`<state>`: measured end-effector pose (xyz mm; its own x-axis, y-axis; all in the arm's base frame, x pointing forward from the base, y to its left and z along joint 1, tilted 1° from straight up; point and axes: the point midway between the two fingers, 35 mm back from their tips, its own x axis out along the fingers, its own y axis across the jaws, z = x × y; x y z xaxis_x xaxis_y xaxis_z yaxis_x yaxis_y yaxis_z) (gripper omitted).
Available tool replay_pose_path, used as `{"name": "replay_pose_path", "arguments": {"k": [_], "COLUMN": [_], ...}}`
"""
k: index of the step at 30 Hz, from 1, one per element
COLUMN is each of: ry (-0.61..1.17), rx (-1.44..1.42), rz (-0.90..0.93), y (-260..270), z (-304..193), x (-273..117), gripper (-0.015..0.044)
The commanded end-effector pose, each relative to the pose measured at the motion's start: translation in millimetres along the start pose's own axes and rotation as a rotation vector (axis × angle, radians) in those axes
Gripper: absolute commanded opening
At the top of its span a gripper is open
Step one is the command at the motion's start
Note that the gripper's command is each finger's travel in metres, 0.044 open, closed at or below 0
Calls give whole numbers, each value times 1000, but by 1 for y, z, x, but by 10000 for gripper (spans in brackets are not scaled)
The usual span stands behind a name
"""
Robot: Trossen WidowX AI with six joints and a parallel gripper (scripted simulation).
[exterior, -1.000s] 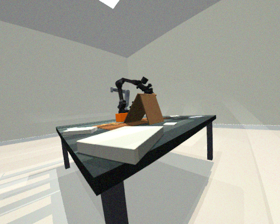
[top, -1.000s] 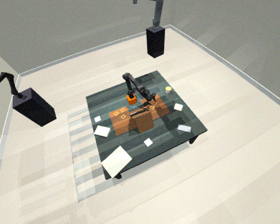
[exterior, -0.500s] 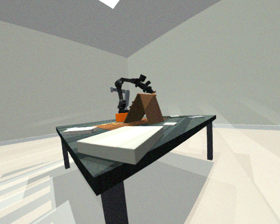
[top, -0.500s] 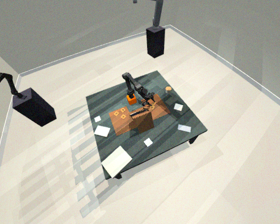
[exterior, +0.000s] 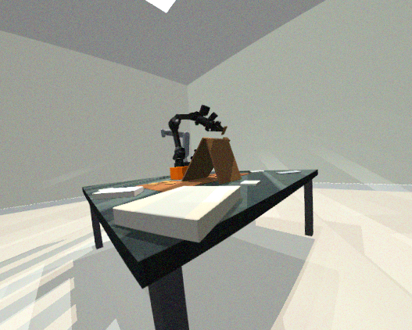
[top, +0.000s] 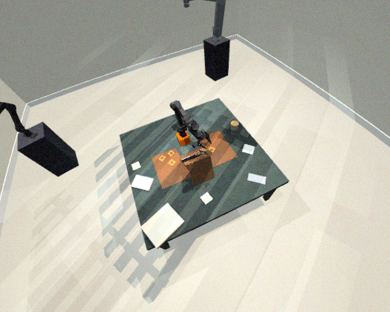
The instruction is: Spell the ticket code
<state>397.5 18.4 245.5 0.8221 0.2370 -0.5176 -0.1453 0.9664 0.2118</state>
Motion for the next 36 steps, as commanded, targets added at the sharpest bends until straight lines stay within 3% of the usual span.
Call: {"name": "replay_pose_path", "arguments": {"k": [1, 36], "ry": [0, 116], "rx": [-10, -72], "rz": [-26, -283], "y": [-17, -195], "z": [0, -68], "x": [-4, -63], "gripper": [0, 0]}}
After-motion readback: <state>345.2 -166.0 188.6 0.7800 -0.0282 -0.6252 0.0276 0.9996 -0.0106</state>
